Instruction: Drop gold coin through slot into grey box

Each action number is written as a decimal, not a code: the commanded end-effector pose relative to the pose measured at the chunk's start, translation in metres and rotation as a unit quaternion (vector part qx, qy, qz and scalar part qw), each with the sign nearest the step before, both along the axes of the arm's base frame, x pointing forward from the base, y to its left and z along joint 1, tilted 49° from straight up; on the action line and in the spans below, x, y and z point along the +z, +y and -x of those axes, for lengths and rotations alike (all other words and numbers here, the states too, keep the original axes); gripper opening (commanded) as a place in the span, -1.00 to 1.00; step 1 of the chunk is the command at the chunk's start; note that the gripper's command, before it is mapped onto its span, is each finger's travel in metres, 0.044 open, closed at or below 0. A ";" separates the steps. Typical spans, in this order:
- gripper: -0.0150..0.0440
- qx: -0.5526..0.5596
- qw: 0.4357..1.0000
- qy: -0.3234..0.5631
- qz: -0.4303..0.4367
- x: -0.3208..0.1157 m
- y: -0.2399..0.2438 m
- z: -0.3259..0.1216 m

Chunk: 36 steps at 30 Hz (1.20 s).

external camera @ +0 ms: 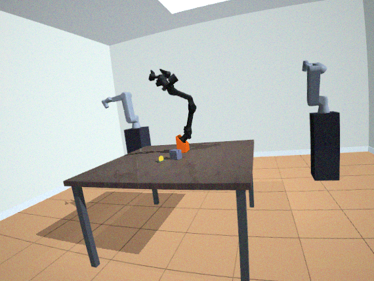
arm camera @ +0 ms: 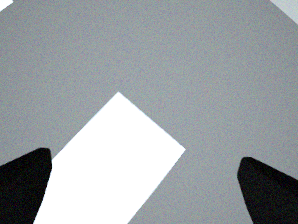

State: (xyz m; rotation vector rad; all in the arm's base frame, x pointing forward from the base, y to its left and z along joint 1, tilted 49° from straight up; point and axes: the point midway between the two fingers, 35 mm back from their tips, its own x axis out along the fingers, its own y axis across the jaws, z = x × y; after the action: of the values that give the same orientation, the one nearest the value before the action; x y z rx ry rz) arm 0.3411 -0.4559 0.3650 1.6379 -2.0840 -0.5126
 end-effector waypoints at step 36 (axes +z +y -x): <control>0.05 0.721 -0.017 0.693 0.018 -0.400 0.284 -0.086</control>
State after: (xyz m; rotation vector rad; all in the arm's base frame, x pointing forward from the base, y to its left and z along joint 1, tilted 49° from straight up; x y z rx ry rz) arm 0.4467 -0.2136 -0.0151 0.9434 1.1225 -0.7274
